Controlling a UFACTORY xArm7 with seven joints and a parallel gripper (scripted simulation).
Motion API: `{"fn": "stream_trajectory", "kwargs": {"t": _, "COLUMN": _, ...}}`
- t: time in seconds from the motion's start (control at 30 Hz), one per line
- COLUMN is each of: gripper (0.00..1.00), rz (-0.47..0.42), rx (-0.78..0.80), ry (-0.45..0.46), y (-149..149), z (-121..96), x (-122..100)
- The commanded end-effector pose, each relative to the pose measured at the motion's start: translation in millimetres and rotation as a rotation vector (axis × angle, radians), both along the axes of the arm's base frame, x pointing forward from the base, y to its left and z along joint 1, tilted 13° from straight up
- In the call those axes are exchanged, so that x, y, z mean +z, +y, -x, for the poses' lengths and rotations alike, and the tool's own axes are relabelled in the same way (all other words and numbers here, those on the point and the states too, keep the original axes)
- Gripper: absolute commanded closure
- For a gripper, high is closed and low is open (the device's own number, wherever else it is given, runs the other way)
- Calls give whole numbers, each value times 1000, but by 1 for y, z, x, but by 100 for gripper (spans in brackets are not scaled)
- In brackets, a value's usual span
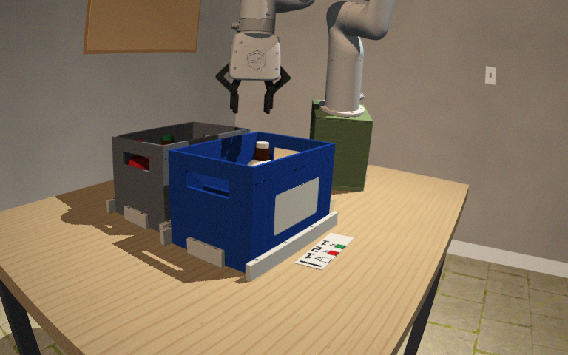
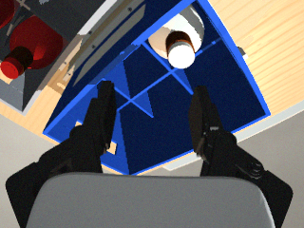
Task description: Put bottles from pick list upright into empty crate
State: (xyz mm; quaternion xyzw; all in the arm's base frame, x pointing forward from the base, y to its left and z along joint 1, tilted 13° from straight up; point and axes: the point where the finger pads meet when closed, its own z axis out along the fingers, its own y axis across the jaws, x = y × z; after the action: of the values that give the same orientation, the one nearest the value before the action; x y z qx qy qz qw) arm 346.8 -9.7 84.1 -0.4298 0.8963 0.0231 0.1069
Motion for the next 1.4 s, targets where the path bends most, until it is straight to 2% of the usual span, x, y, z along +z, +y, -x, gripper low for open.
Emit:
{"fn": "stream_trajectory", "kwargs": {"t": 0.0, "gripper": 35, "rz": 0, "rx": 0, "ry": -2, "y": -11, "z": -19, "x": 2}}
{"fn": "stream_trajectory", "kwargs": {"t": 1.17, "gripper": 35, "rz": 1, "rx": 0, "ry": -3, "y": -97, "z": -148, "x": 13}}
{"fn": "stream_trajectory", "kwargs": {"t": 1.37, "gripper": 35, "rz": 1, "rx": 0, "ry": -3, "y": -97, "z": -148, "x": 13}}
